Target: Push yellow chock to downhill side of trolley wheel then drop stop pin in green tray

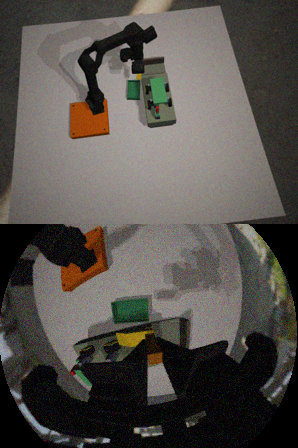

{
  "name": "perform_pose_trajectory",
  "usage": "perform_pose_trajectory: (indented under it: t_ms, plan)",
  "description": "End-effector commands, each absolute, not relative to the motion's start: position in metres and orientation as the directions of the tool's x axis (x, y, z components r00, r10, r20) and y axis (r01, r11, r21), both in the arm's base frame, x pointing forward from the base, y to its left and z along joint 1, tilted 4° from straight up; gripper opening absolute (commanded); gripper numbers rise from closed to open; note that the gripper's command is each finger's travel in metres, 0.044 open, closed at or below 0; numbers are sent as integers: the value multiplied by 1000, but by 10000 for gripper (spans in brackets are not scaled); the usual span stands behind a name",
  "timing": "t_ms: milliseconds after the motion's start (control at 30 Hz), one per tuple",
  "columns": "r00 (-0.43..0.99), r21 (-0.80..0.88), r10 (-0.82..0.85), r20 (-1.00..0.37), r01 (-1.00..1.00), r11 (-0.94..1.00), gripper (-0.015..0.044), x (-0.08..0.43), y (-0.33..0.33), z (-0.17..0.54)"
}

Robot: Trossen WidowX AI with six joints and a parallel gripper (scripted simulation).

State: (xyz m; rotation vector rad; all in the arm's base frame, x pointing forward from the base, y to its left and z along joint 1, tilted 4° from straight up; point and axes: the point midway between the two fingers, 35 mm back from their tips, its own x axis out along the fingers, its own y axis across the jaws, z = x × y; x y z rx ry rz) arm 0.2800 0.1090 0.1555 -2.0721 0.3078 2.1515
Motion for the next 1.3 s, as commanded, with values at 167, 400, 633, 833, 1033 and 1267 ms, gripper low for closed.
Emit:
perform_pose_trajectory:
  t_ms: [167,400,633,833,1033,1267]
  plan:
    - [-39,56,-50,-998,-159,-986,0,281,109,157]
    - [-37,55,-50,-998,-160,-986,0,298,108,152]
    - [-36,55,-50,-998,-160,-986,0,309,107,150]
    - [-36,55,-50,-998,-160,-986,0,307,106,140]
    - [-36,55,-50,-998,-160,-986,0,308,106,126]
    - [-36,55,-50,-998,-160,-986,0,308,106,110]
